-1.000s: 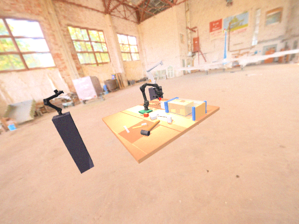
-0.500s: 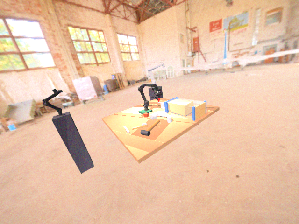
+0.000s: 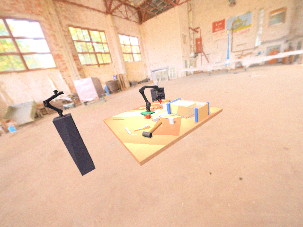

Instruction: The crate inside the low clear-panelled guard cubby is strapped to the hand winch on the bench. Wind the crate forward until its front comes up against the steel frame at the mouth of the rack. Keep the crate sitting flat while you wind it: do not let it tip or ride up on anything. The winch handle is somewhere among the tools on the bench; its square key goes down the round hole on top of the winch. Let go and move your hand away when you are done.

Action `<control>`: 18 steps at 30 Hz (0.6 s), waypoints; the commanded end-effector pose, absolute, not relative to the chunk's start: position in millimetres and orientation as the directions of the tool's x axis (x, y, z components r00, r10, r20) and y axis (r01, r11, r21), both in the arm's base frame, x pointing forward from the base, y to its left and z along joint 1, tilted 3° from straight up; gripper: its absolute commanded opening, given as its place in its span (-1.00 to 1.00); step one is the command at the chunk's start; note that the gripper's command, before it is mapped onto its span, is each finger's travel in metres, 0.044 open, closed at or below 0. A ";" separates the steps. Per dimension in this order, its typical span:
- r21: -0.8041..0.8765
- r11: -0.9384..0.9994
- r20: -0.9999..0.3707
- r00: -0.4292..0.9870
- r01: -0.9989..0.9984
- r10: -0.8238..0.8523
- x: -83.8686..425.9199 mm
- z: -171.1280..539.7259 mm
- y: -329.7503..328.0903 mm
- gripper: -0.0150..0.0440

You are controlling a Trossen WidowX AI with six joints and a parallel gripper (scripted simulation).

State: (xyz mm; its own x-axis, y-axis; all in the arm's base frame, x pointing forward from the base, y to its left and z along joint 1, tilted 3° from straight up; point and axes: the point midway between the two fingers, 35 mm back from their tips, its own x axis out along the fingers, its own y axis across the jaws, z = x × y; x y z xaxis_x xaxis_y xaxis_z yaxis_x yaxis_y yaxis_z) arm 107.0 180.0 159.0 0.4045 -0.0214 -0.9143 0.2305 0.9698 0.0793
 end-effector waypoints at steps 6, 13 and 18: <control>0.060 0.967 -0.908 0.416 0.249 -0.051 120.5 155.0 165.2 -0.49; 0.060 0.967 -0.908 0.416 0.249 -0.051 127.3 154.8 159.3 -0.49; 0.060 0.967 -0.908 0.417 0.249 -0.051 132.9 154.6 155.2 -0.49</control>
